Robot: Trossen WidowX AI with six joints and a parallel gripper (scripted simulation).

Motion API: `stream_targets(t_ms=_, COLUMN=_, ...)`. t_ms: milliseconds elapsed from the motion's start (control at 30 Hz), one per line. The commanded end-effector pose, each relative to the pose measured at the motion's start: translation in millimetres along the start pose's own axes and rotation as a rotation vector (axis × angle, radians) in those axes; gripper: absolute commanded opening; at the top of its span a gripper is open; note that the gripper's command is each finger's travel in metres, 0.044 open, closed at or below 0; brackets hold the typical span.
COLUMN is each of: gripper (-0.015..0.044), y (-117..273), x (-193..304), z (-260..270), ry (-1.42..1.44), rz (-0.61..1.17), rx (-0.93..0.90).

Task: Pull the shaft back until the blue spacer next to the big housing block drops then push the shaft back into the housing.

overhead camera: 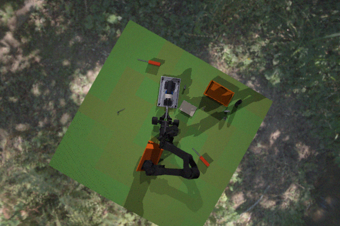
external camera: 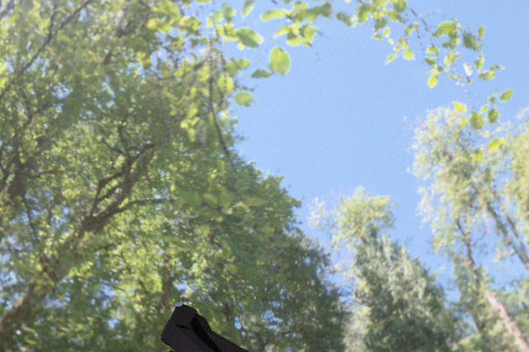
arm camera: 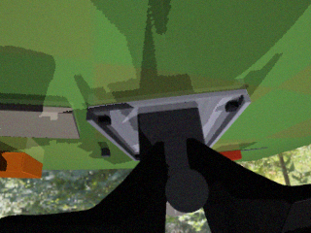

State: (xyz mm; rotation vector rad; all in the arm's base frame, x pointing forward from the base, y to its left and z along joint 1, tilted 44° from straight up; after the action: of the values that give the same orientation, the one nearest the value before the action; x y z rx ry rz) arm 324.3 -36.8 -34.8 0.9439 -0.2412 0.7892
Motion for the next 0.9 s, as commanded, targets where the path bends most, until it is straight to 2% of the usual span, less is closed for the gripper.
stream_targets(t_ms=0, gripper=0.0000, y=-2.5, x=1.7, z=-0.8, ry=-0.002, rz=0.000, rx=0.001)
stream_targets(t_ms=867, gripper=0.0000, y=-9.8, x=9.1, z=-2.1, ry=-0.002, rz=0.001, rx=0.001)
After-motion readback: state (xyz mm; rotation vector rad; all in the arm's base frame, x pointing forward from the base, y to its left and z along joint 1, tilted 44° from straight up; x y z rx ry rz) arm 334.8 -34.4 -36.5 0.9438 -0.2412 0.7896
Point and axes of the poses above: the point midway between the two fingers, 35 mm back from their tips, its own y axis back along the fingers, its own z axis across the jaws, x = y × z, the point moved 3 cm from there along y, back along the fingers, and after that the axes turned 11 degrees about -y, right-handed, at the moved point
